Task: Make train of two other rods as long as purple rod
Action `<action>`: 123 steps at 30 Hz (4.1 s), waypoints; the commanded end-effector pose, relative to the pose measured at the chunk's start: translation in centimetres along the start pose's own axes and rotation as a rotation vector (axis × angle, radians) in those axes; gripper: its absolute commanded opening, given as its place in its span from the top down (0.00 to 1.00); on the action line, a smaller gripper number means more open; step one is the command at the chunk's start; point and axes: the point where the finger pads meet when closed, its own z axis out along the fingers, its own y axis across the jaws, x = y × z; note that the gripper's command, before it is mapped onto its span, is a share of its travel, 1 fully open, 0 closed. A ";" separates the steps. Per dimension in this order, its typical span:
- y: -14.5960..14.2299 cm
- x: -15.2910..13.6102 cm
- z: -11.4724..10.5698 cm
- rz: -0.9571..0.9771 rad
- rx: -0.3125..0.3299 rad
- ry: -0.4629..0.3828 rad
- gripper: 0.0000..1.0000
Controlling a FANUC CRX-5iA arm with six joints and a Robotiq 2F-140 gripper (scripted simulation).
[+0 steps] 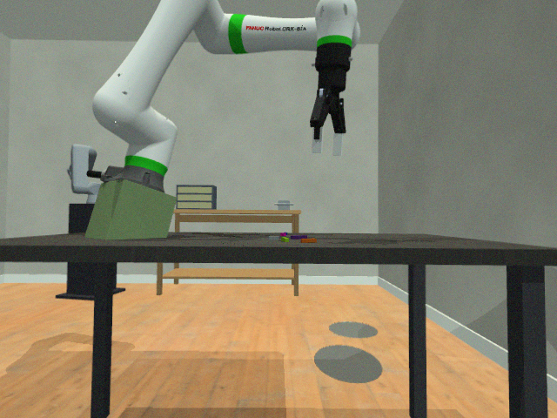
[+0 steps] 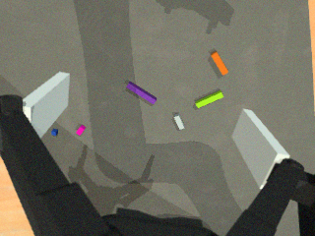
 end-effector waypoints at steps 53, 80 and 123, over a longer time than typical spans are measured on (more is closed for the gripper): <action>5.6 -5.3 11.3 1.621 0.002 0.106 0.00; 9.2 -9.0 16.0 2.366 0.065 0.169 0.00; 10.3 -10.3 17.3 2.595 0.096 0.188 0.00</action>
